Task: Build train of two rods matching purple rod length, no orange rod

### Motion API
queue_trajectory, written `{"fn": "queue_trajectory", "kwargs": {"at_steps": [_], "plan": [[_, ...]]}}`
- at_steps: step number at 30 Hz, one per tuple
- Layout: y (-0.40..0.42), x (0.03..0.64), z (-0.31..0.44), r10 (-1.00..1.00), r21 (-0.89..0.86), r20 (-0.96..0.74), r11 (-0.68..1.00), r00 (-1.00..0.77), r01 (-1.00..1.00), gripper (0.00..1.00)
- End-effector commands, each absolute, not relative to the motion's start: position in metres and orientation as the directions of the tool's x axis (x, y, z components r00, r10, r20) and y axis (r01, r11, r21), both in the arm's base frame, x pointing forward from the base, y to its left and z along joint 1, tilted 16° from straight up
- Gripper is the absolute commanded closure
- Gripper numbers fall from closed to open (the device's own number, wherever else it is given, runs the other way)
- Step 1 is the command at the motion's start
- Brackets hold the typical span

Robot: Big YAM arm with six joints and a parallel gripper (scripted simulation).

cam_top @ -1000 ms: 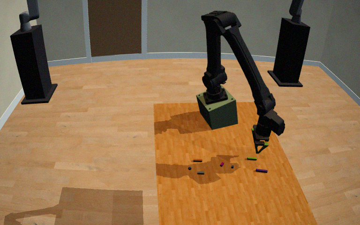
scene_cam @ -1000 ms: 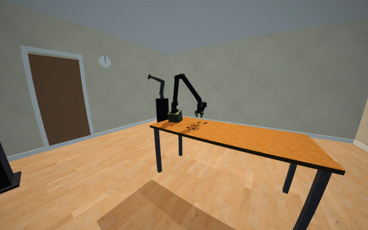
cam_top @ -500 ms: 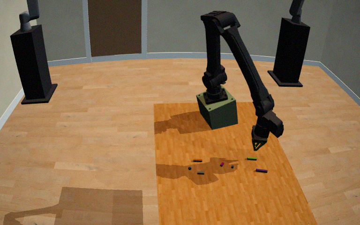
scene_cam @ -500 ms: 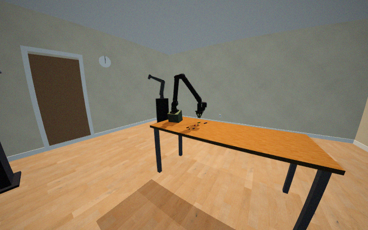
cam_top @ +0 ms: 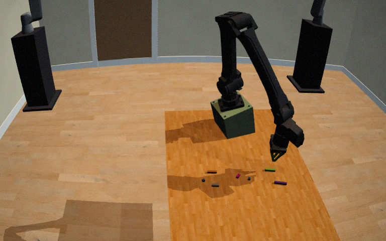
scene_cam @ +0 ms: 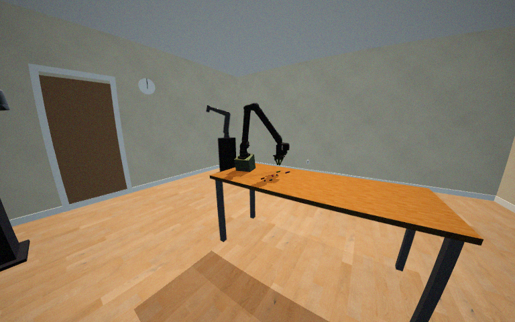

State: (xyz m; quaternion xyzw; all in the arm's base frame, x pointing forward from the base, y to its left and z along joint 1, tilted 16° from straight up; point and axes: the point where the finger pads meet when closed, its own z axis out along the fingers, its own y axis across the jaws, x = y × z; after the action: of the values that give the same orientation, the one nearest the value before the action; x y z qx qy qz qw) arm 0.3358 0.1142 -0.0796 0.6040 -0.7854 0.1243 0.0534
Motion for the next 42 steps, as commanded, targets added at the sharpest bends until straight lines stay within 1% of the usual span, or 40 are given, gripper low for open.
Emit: {"fn": "queue_trajectory", "kwargs": {"at_steps": [1, 16, 42], "plan": [[0.119, 0.348, -0.075, -0.933, -0.152, 0.214, 0.259, -0.288, -0.954, 0.77], [0.117, 0.345, -0.083, -0.933, -0.148, 0.218, 0.256, -0.284, -0.955, 0.77], [0.104, 0.340, -0.117, -0.936, -0.133, 0.231, 0.240, -0.266, -0.962, 0.77]]}}
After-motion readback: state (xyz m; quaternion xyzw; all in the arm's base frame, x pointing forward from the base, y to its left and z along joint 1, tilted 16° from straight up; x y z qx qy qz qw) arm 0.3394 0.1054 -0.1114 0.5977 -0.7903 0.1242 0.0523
